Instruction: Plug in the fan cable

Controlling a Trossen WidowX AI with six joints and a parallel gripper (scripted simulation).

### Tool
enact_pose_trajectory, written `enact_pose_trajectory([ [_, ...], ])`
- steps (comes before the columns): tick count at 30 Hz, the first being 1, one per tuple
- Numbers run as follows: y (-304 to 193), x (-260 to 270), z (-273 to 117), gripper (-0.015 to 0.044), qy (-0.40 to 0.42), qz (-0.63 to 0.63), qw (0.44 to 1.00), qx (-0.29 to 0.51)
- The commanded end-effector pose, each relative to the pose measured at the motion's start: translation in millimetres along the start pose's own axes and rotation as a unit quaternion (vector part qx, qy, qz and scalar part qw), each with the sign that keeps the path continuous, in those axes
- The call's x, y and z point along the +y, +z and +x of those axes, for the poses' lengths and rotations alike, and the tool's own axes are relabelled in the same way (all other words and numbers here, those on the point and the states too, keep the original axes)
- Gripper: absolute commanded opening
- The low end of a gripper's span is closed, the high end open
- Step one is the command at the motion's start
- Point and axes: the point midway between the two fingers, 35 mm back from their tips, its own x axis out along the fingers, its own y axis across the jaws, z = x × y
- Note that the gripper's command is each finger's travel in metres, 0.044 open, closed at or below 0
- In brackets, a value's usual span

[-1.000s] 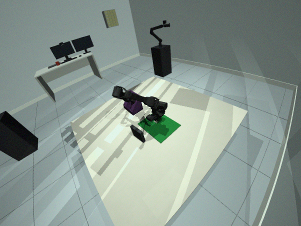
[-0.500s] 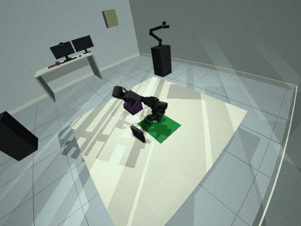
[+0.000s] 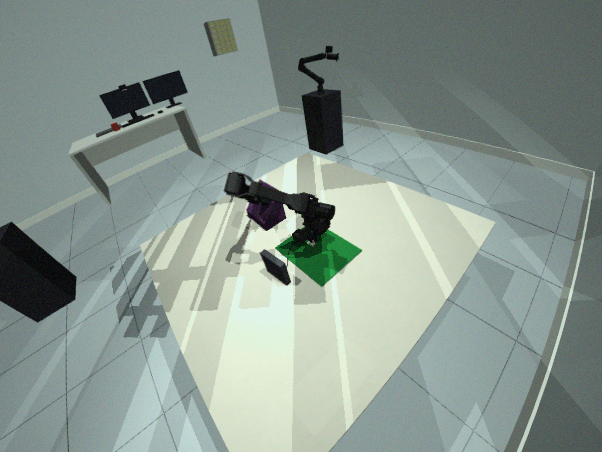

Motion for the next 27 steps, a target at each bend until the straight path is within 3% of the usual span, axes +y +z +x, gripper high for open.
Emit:
enact_pose_trajectory([
  [1, 0, 11, -2, 0.0, 0.018, -0.009, 1.0, -0.003],
  [5, 0, 11, -2, 0.0, 0.018, -0.009, 1.0, -0.003],
  [14, -8, 5, -59, 0.0236, 0.017, 0.022, 1.0, -0.003],
  [22, -18, 11, -50, 0.044, 0.017, -0.052, 0.998, -0.004],
  [27, -18, 11, -47, 0.044, 0.017, -0.052, 0.998, -0.004],
])
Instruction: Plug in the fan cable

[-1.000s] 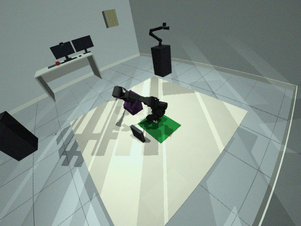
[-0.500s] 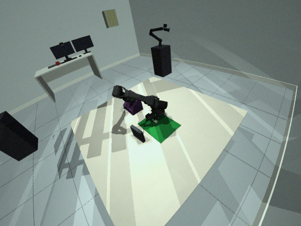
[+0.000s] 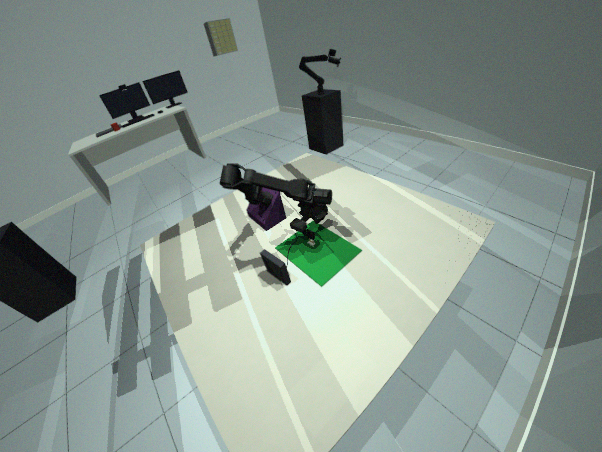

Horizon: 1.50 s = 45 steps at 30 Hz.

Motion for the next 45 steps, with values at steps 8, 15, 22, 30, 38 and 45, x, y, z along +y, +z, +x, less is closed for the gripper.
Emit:
enact_pose_trajectory([
  [8, 0, 1, 15, 0.044, 0.002, -0.006, 1.0, 0.0],
  [15, 0, 1, 26, 0.044, 0.002, -0.006, 1.0, 0.0],
  [22, -1, 1, 38, 0.044, 0.002, -0.006, 1.0, 0.0],
  [30, -2, 1, 49, 0.044, 0.001, -0.006, 1.0, 0.001],
  [38, -1, 1, 47, 0.0309, 0.003, -0.004, 1.0, 0.001],
  [45, -1, 1, 47, 0.0125, 0.003, -0.004, 1.0, 0.001],
])
